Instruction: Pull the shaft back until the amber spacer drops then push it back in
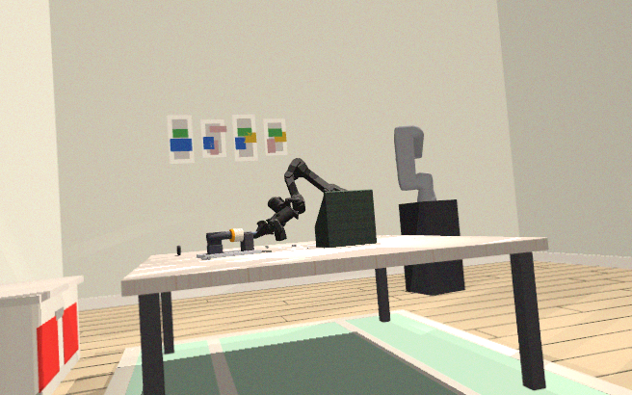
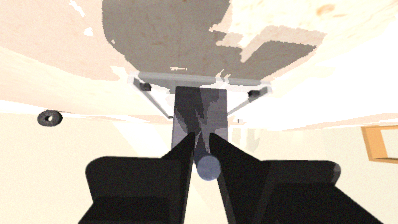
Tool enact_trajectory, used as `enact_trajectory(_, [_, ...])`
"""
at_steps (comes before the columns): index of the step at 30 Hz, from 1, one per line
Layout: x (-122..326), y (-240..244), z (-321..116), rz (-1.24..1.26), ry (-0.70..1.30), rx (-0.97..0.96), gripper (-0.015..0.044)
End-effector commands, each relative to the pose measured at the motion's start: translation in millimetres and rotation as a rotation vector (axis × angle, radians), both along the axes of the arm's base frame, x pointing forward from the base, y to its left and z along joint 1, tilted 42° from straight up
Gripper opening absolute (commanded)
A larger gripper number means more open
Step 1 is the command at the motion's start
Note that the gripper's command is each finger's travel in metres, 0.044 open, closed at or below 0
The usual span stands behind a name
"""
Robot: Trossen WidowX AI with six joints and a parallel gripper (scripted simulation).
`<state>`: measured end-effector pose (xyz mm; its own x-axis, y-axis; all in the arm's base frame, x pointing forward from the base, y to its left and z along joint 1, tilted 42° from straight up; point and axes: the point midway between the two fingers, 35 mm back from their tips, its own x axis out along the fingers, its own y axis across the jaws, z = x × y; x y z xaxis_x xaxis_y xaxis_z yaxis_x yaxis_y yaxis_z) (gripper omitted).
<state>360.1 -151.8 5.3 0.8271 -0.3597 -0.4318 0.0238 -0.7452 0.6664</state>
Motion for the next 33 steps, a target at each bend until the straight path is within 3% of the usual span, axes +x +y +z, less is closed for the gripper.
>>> enact_trajectory(1, [-5.4, 1.0, -0.1, 0.001, 0.005, -0.004, 0.0])
enact_trajectory(33, [-11.7, 1.2, 0.2, 0.001, 0.005, -0.004, 0.0])
